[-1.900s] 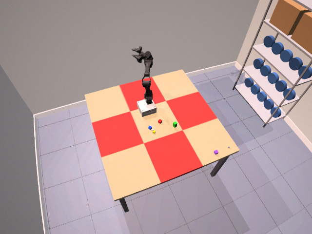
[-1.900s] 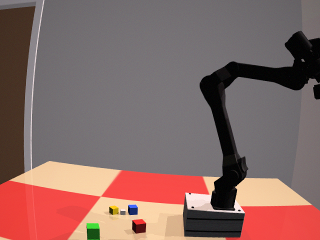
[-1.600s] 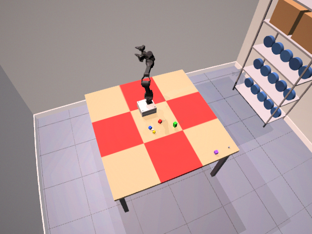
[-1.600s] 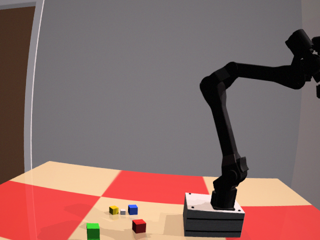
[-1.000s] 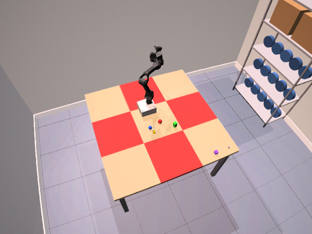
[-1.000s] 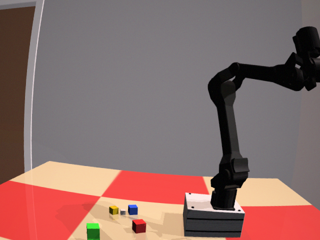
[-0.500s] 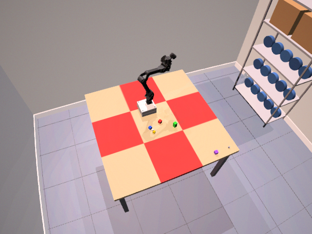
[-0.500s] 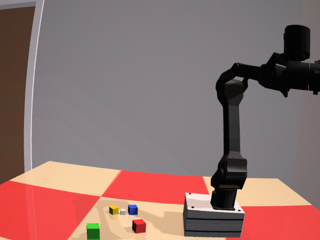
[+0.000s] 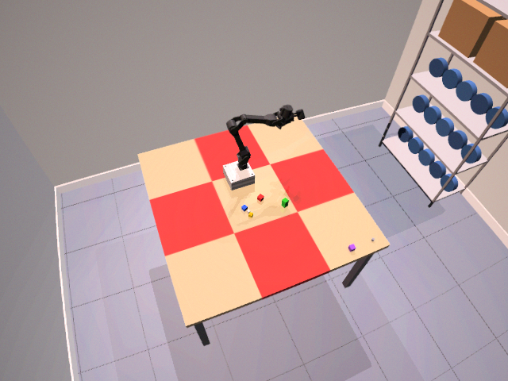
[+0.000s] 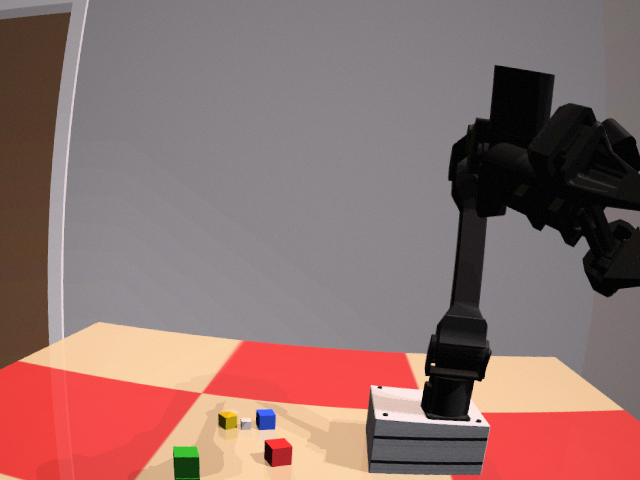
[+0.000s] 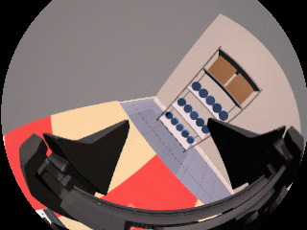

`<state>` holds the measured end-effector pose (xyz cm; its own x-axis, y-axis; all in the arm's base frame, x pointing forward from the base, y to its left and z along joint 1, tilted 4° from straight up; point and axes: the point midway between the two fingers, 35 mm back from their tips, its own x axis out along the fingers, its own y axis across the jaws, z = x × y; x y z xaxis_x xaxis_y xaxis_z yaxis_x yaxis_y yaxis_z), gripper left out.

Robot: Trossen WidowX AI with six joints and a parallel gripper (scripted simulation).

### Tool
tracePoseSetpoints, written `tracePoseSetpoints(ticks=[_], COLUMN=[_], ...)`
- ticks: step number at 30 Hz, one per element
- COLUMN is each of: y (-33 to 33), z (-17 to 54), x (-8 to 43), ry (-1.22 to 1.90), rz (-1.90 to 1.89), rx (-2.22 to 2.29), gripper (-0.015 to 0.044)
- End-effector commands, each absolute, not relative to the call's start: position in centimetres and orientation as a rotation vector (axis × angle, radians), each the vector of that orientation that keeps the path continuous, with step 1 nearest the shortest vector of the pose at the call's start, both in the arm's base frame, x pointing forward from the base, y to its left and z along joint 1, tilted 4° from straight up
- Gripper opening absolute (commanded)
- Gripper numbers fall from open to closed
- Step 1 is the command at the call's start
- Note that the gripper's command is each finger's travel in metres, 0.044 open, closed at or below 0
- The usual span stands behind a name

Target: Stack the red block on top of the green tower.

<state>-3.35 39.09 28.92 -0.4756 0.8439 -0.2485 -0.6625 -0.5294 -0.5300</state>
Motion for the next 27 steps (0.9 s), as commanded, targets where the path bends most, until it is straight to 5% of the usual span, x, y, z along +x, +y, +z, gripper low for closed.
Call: tracePoseSetpoints(ticks=[1, 27], y=[39.3, 24.5], z=[25.8, 11.1], x=[1.5, 24.3], ry=[-0.236, 0.838], rz=[1.964, 1.09], rx=[-0.661, -0.635], gripper=[0.044, 0.044])
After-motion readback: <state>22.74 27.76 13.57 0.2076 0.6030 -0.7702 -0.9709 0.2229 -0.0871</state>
